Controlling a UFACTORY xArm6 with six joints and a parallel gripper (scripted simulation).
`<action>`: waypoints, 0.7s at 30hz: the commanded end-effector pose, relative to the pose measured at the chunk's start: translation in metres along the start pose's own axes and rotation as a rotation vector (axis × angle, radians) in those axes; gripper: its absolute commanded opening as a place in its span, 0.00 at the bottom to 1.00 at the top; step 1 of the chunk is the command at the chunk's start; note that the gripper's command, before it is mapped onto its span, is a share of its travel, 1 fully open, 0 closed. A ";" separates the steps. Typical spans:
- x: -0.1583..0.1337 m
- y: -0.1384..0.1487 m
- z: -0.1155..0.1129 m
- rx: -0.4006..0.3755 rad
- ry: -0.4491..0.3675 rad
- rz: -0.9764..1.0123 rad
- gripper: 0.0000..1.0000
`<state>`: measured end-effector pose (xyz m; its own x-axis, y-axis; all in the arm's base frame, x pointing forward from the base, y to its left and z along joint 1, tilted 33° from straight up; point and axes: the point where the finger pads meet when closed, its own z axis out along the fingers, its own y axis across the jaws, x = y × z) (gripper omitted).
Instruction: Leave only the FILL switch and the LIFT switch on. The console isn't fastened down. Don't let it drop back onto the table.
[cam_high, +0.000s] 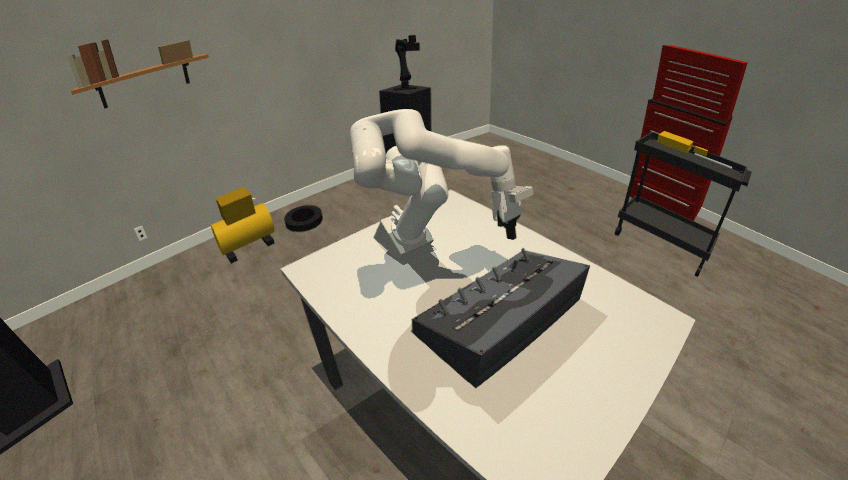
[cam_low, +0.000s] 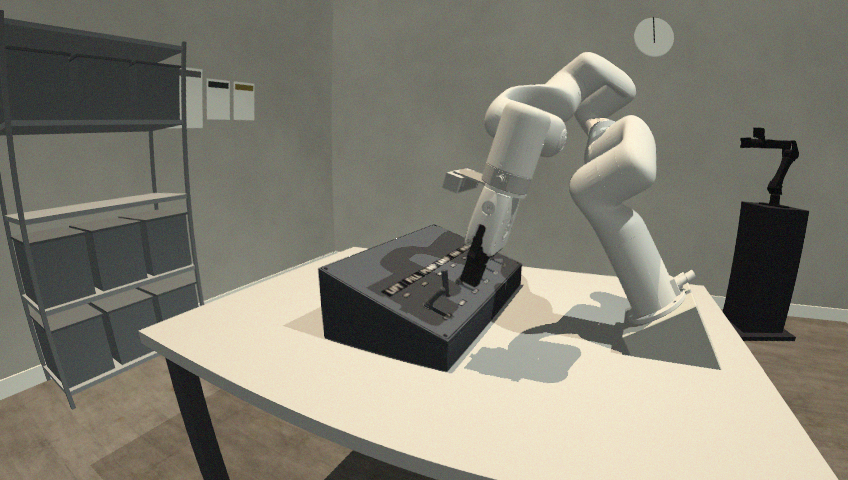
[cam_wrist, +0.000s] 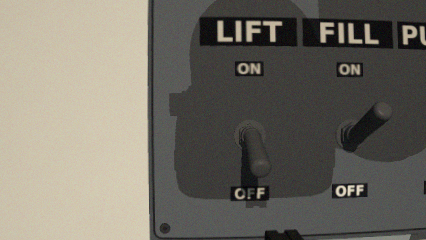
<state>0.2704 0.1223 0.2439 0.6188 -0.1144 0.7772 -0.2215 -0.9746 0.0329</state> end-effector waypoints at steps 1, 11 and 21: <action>0.003 -0.004 0.013 0.011 -0.003 0.002 0.00; 0.003 -0.004 0.036 0.011 -0.003 0.002 0.00; 0.003 -0.004 0.043 0.011 -0.003 0.002 0.00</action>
<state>0.3027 0.1171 0.2192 0.6227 -0.1154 0.7739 -0.2151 -0.9762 0.0275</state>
